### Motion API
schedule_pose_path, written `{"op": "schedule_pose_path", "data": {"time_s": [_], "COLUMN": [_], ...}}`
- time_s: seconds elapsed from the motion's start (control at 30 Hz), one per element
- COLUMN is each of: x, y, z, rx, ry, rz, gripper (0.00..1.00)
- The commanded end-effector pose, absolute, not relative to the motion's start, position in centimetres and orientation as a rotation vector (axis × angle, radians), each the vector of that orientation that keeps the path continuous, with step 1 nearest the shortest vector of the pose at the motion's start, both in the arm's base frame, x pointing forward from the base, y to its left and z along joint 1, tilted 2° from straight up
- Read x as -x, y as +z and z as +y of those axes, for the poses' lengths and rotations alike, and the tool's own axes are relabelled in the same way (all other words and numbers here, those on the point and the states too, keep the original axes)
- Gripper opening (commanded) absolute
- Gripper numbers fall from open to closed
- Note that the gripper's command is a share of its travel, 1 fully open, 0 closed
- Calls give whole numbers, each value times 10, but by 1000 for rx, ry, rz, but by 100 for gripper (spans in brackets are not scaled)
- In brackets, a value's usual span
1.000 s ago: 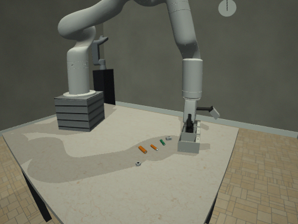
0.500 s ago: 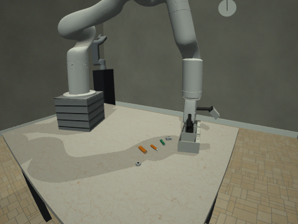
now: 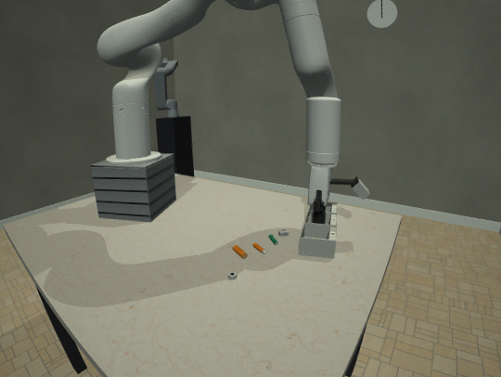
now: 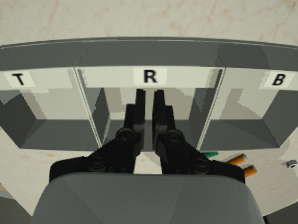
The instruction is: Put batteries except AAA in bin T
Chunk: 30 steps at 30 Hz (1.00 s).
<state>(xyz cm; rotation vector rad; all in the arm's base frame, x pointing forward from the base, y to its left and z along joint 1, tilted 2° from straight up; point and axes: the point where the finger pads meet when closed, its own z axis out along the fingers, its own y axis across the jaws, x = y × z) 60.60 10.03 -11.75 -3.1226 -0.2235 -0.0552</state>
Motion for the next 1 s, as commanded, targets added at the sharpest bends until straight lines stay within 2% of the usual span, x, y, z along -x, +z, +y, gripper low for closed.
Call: {"op": "schedule_pose_path", "data": {"time_s": [0.0, 0.97], "x": [-607, -605], "y": [-112, -61], "z": [100, 100], "rx": [3122, 3122], "ry": [-58, -59], "rz": [-223, -223], "gripper": [7, 7]}}
